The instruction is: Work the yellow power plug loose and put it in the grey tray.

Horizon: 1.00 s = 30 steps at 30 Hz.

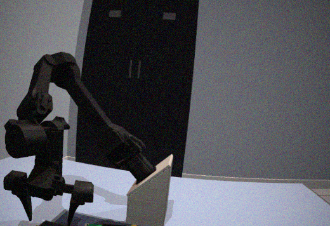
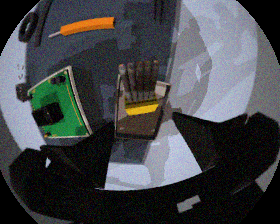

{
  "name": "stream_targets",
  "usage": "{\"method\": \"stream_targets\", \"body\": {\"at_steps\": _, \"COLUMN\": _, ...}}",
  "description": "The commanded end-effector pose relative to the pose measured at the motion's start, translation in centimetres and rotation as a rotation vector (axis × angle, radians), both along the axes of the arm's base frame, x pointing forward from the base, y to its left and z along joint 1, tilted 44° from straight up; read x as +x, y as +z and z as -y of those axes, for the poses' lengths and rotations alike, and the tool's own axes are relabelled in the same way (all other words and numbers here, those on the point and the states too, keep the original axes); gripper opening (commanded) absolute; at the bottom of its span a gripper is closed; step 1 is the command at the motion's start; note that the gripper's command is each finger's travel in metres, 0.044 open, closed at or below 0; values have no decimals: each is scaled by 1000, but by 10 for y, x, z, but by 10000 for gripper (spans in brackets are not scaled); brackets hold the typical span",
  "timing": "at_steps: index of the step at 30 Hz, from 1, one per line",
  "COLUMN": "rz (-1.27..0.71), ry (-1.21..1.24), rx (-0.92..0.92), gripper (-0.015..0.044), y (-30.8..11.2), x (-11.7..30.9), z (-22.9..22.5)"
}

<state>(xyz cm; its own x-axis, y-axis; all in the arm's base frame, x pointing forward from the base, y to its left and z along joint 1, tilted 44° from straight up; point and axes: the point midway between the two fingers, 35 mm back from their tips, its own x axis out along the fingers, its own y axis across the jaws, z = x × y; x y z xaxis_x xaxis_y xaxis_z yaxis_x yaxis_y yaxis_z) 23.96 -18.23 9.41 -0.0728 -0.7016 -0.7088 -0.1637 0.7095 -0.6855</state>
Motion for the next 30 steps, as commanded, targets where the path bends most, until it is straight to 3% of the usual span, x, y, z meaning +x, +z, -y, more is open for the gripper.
{"method": "stream_targets", "body": {"at_steps": 1, "rz": 0, "ry": 0, "rx": 3, "gripper": 440, "y": -1, "x": 0, "z": 0}}
{"method": "stream_targets", "body": {"at_steps": 16, "rz": 0, "ry": 0, "rx": 4, "gripper": 440, "y": 1, "x": 0, "z": -2}}
{"method": "stream_targets", "body": {"at_steps": 24, "rz": -9, "ry": -18, "rx": 14, "gripper": 440, "y": 58, "x": 4, "z": -59}}
{"method": "stream_targets", "body": {"at_steps": 30, "rz": -9, "ry": -19, "rx": 14, "gripper": 440, "y": 61, "x": 4, "z": -60}}
